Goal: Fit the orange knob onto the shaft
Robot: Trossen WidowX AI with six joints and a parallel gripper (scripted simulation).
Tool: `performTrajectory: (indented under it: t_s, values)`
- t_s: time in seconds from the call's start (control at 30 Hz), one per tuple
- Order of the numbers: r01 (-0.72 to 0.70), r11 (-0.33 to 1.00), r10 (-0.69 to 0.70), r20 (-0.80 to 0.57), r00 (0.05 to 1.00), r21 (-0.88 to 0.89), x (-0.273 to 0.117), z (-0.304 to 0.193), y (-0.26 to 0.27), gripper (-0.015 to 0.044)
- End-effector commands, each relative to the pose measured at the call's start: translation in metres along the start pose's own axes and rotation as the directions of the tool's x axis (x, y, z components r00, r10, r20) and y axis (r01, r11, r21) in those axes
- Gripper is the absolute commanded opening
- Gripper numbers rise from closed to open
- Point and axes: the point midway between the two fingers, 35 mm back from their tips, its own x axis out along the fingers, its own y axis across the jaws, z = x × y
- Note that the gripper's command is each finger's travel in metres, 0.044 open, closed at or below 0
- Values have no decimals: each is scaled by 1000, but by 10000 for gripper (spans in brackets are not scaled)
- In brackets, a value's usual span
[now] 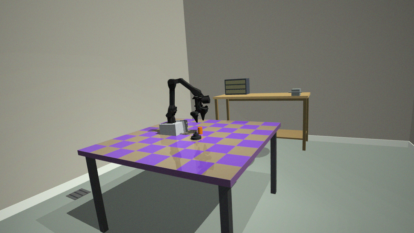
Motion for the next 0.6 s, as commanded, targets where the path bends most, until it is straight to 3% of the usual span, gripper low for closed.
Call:
performTrajectory:
  t_s: [0.0,0.57]
  values:
    - [13,1000,-13,-23,1000,7,20,-6,-2,440]
    - [13,1000,-13,-23,1000,7,46,-5,-3,440]
